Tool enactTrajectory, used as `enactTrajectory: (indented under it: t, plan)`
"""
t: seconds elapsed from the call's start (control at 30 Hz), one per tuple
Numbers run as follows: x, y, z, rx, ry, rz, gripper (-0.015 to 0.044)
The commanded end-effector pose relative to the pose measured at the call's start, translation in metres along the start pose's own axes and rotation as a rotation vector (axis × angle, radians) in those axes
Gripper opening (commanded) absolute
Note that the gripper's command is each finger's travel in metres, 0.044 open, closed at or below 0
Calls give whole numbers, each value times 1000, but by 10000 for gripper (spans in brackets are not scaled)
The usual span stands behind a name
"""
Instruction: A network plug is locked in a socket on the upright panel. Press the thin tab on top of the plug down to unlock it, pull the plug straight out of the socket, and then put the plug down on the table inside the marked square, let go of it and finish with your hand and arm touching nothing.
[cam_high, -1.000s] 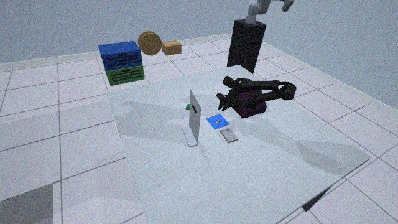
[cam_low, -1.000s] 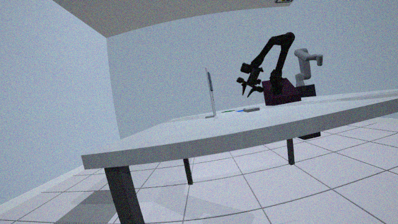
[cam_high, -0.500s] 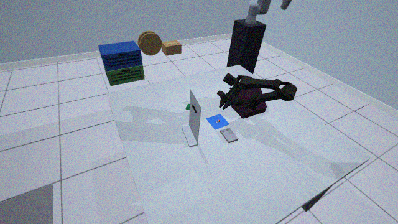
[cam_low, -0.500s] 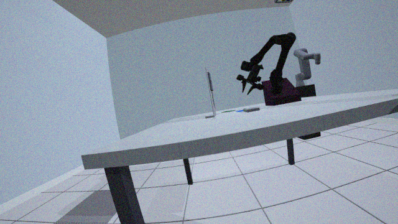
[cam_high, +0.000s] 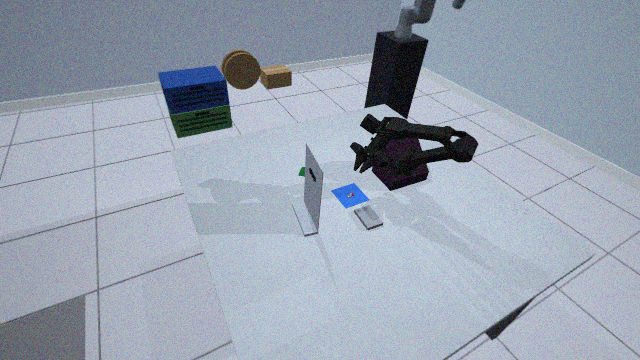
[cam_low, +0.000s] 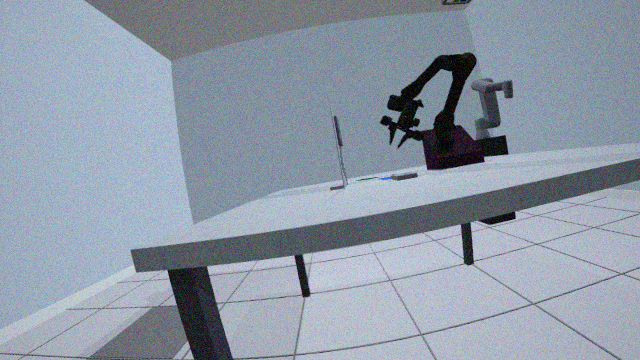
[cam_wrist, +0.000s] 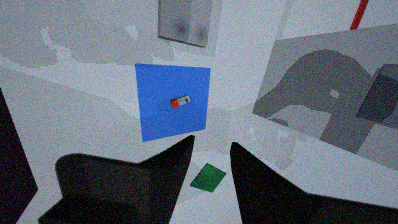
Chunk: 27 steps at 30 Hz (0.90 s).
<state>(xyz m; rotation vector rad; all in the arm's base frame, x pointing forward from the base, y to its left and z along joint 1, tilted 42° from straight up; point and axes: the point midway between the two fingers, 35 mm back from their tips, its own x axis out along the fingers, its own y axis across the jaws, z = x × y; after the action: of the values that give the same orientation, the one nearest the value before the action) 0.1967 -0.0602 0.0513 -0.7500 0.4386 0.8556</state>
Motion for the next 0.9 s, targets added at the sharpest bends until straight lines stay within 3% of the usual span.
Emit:
enactTrajectory:
  t: [0.0,0.87]
  plan:
    - [-8,-8,-2,-6,7,-3,156]
    - [-70,-50,-1,-10,8,-10,156]
